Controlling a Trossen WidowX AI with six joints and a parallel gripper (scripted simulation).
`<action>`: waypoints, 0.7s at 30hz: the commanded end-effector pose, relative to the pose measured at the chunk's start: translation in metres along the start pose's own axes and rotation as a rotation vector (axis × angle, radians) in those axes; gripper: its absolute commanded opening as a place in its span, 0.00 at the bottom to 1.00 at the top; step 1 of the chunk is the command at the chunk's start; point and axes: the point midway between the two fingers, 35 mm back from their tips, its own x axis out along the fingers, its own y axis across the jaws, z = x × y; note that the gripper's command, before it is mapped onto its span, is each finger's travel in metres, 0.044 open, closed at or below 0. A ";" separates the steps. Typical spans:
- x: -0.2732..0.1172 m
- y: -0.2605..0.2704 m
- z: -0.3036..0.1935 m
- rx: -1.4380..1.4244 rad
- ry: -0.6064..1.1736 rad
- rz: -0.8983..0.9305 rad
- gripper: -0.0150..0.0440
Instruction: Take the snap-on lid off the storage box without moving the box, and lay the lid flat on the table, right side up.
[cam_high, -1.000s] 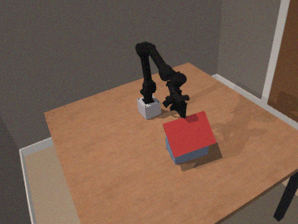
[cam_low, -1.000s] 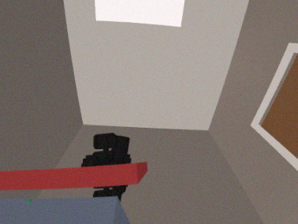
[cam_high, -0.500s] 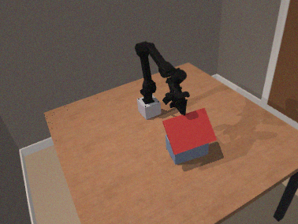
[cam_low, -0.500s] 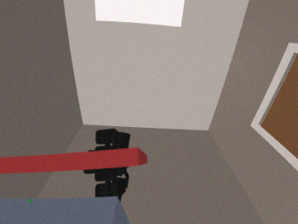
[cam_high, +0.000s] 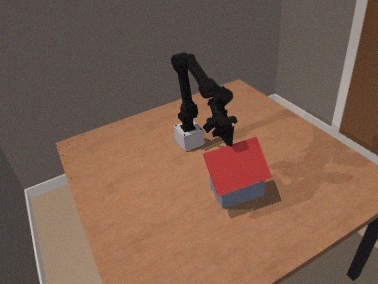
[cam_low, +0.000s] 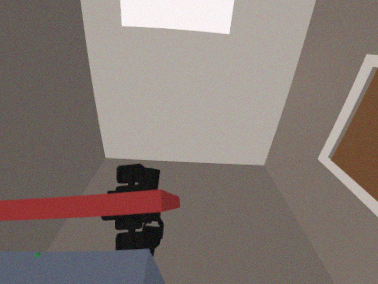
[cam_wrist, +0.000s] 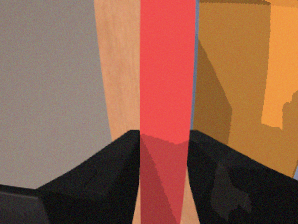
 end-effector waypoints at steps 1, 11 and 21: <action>-0.002 0.002 0.008 -0.004 0.005 0.013 0.25; -0.004 0.000 0.028 -0.006 0.003 0.013 0.25; -0.005 -0.001 0.048 -0.008 0.002 0.013 0.25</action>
